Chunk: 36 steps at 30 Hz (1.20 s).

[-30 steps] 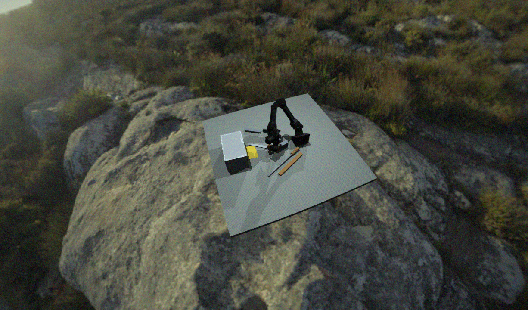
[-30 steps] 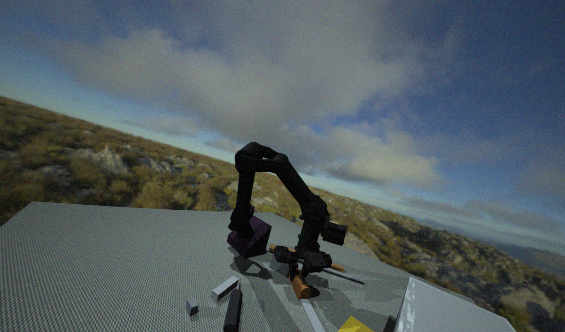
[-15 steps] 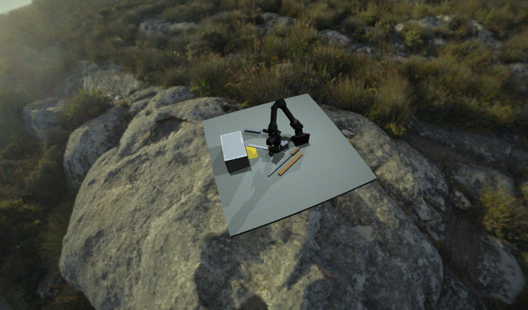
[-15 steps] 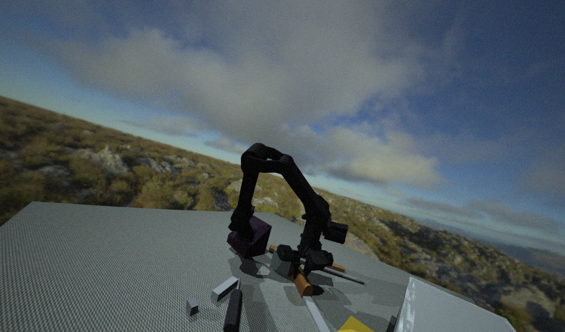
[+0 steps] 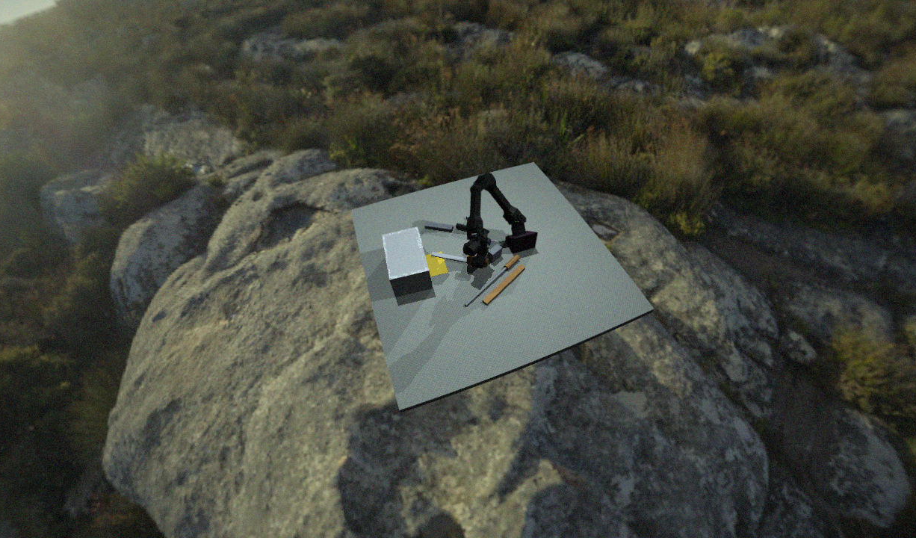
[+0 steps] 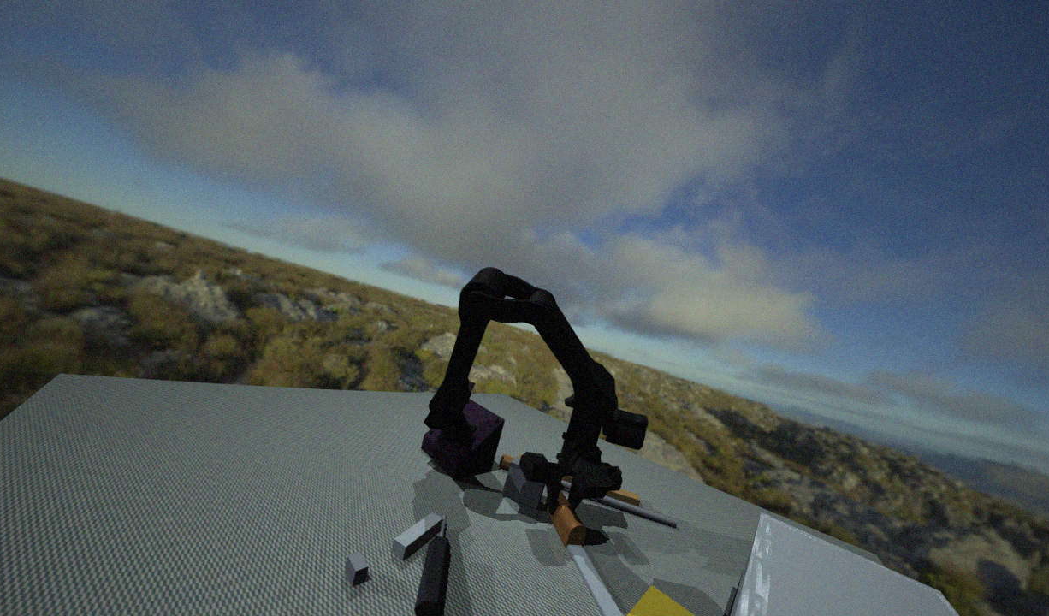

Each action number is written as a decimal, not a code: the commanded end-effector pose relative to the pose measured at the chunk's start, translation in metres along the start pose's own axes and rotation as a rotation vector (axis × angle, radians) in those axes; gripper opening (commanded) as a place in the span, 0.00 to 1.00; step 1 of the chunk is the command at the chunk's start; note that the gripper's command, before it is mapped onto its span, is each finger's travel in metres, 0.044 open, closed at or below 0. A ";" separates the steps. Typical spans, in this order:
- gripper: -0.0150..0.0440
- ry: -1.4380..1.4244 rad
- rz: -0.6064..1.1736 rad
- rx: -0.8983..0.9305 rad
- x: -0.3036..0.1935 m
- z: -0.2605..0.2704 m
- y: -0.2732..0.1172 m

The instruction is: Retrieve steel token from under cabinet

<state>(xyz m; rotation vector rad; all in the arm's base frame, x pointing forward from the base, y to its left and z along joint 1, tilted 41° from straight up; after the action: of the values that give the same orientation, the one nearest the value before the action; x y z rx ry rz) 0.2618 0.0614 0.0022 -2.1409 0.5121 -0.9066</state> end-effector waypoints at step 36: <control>0.25 -0.001 0.003 0.010 -0.034 0.035 -0.002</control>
<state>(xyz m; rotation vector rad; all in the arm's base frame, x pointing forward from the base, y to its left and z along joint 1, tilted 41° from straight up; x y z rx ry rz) 0.2635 0.0939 -0.0246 -2.1371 0.5128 -0.9083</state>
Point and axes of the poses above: the point midway between the two fingers, 35 mm back from their tips, its own y axis out along the fingers, its own z axis across the jaws, x = y × z, the point moved 8 cm from there along -y, back along the fingers, and after that the axes turned 8 degrees about y, right-handed, at the moved point
